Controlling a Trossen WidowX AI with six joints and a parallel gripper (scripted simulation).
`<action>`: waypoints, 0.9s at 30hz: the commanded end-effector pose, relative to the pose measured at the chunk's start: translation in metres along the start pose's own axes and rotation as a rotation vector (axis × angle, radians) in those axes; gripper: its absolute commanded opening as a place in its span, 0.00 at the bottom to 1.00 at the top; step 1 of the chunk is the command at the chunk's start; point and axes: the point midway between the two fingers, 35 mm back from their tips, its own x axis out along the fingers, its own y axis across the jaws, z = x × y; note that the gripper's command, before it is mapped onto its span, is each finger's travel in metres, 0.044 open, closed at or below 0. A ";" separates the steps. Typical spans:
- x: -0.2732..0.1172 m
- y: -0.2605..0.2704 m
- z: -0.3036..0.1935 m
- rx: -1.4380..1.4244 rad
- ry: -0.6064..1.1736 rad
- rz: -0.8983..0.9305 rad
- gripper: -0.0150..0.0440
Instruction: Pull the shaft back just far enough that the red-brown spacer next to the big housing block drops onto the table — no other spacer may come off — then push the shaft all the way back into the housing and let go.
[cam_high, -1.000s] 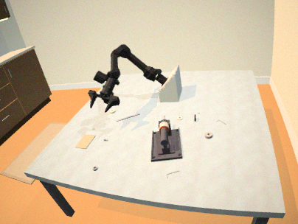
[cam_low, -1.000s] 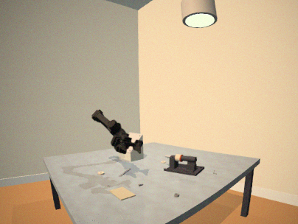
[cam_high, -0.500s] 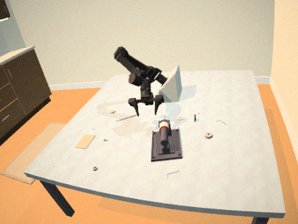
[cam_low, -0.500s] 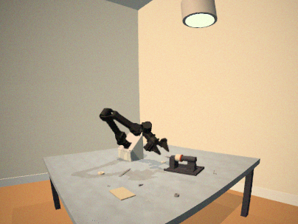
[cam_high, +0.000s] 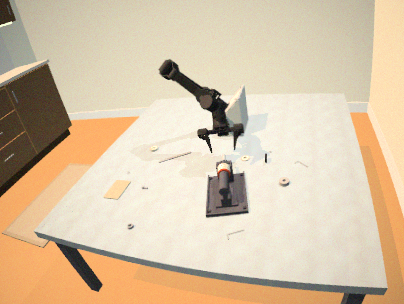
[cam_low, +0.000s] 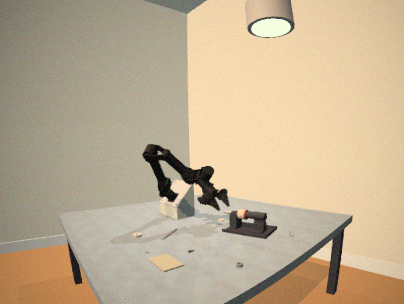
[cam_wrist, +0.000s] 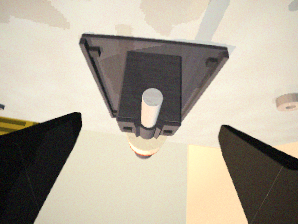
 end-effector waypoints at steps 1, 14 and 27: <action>0.000 0.000 0.001 0.002 -0.003 0.003 1.00; 0.000 0.000 0.001 0.002 -0.003 0.003 1.00; -0.003 0.000 0.004 0.002 -0.003 0.003 1.00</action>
